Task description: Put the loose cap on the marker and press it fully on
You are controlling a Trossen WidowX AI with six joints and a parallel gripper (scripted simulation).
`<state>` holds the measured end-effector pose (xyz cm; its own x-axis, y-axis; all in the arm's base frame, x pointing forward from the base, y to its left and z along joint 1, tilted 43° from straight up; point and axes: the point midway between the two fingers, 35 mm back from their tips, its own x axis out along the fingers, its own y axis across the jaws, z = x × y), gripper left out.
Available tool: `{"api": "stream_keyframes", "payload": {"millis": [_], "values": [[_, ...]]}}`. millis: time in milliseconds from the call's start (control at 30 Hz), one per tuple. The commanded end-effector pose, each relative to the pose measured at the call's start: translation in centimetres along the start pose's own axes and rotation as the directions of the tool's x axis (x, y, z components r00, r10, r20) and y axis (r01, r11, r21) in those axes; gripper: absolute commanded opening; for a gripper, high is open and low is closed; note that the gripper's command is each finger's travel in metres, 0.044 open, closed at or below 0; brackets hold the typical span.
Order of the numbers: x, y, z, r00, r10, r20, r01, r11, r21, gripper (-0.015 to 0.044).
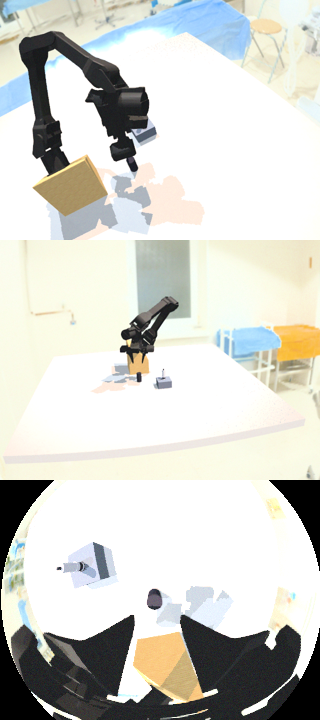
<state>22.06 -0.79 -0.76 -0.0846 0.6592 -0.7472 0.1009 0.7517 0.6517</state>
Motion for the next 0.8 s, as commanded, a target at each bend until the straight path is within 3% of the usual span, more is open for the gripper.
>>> {"api": "stream_keyframes", "payload": {"millis": [0,767], "values": [[2.8,0.2,-0.5,1.0,0.015,-0.015,-0.015,1.0,0.011,0.0242],[6.0,0.3,-0.3,1.0,0.015,-0.014,-0.015,1.0,0.011,0.0242]]}}
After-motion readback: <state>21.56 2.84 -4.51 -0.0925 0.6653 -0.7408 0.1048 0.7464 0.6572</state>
